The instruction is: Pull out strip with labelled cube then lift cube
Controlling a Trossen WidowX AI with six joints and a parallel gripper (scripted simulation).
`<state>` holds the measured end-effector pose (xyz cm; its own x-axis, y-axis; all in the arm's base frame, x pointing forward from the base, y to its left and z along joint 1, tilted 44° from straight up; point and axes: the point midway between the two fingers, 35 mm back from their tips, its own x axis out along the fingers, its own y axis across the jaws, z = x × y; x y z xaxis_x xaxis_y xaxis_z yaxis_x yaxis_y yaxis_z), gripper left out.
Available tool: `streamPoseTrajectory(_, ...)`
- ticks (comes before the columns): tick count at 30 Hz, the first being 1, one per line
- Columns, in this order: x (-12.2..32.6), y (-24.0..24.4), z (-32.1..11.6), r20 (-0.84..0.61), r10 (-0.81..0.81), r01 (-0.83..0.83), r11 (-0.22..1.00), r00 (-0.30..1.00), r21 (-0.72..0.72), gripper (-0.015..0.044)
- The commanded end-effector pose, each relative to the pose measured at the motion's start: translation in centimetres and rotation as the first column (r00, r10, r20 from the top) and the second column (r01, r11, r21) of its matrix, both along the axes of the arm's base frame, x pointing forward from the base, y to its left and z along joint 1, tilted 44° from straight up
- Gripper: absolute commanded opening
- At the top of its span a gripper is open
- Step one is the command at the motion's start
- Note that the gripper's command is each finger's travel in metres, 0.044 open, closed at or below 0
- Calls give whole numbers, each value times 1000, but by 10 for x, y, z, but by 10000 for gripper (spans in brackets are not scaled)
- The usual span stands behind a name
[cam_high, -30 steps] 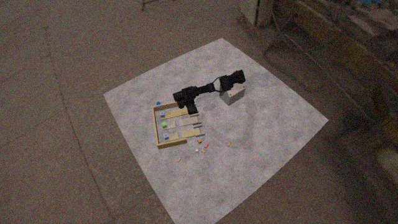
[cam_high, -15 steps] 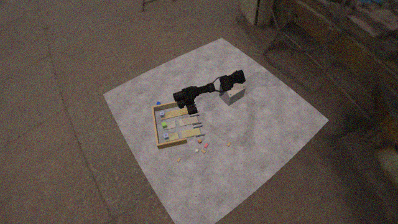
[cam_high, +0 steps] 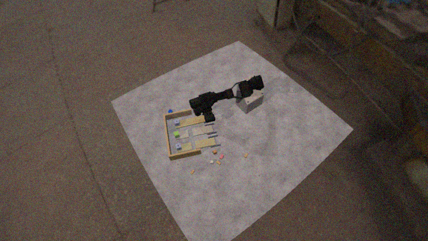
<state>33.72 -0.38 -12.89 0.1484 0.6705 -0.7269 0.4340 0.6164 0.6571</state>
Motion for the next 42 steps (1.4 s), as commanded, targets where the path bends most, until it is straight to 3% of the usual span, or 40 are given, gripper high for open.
streamPoseTrajectory(1, -13, 11, 0, -20, 10, -10, 1000, 1000, 11, 0)
streamPoseTrajectory(42, -61, 34, 12, -23, 10, -10, 1000, 1000, 13, 0)
